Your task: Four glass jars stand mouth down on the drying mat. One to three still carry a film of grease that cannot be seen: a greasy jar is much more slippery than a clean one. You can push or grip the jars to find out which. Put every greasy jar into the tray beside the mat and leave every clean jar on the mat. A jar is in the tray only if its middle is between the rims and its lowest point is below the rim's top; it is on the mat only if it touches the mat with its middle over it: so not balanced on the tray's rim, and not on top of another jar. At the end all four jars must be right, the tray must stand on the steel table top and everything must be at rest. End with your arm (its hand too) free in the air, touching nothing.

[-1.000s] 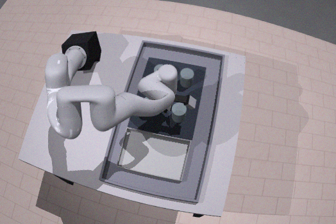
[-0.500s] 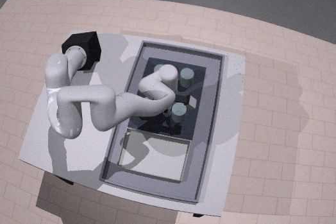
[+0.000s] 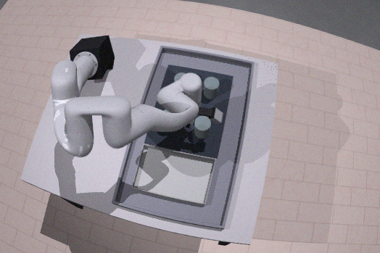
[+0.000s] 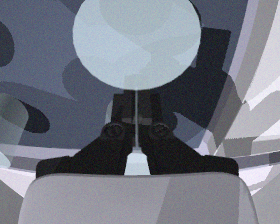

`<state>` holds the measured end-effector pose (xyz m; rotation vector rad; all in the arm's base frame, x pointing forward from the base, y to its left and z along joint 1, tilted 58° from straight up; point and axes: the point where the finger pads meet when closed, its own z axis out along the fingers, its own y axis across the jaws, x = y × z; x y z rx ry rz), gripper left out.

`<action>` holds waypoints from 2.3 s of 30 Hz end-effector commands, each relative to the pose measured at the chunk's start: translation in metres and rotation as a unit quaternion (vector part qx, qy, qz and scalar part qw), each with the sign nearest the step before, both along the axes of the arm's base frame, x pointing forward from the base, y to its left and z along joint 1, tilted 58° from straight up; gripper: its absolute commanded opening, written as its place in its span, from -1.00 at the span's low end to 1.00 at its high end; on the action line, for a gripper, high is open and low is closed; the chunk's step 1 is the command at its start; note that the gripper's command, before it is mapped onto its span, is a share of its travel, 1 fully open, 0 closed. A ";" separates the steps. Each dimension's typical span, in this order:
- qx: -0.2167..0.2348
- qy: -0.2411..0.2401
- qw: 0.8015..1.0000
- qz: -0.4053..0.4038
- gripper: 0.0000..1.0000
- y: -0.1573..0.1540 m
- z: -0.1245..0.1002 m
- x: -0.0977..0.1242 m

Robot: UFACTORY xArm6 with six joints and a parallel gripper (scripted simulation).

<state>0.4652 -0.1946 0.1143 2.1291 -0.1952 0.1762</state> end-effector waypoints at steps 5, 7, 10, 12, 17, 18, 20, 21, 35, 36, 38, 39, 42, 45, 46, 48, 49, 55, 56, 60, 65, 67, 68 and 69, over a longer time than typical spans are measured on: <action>0.000 -0.001 1.000 0.001 -1.00 0.001 0.001 0.002; 0.000 -0.001 1.000 0.001 -1.00 0.001 0.001 0.002; 0.000 -0.001 1.000 0.001 -1.00 0.001 0.001 0.002; 0.000 -0.001 1.000 0.001 -1.00 0.001 0.002 0.003; 0.000 -0.001 1.000 0.001 -1.00 0.002 0.002 0.003; 0.000 -0.001 1.000 0.001 -1.00 0.002 0.002 0.003; 0.000 -0.001 1.000 0.001 -1.00 0.002 0.002 0.004; 0.000 -0.001 1.000 0.001 -1.00 0.002 0.002 0.004; 0.000 -0.001 1.000 0.001 -1.00 0.003 0.003 0.005; 0.000 -0.001 1.000 0.001 -1.00 0.003 0.003 0.005; 0.000 -0.001 1.000 0.001 -1.00 0.003 0.003 0.006; 0.000 -0.001 1.000 0.001 -1.00 0.003 0.003 0.006; 0.000 -0.001 1.000 0.001 -1.00 0.003 0.004 0.006; 0.000 -0.001 1.000 0.001 -1.00 0.004 0.004 0.006; 0.000 -0.001 1.000 0.001 -1.00 0.004 0.004 0.006; 0.000 -0.001 1.000 0.001 -1.00 0.004 0.004 0.007; 0.000 -0.001 1.000 0.001 -1.00 0.004 0.004 0.007; 0.000 -0.001 1.000 0.001 -1.00 0.004 0.005 0.007; 0.000 -0.001 1.000 0.001 -1.00 0.004 0.005 0.007; 0.000 -0.001 1.000 0.001 -1.00 0.005 0.005 0.008; 0.000 -0.001 1.000 0.001 -1.00 0.005 0.006 0.008; 0.000 -0.001 1.000 0.001 -1.00 0.005 0.006 0.009; 0.000 -0.001 1.000 0.001 -1.00 0.005 0.006 0.009; 0.000 -0.001 1.000 0.001 -1.00 0.005 0.006 0.009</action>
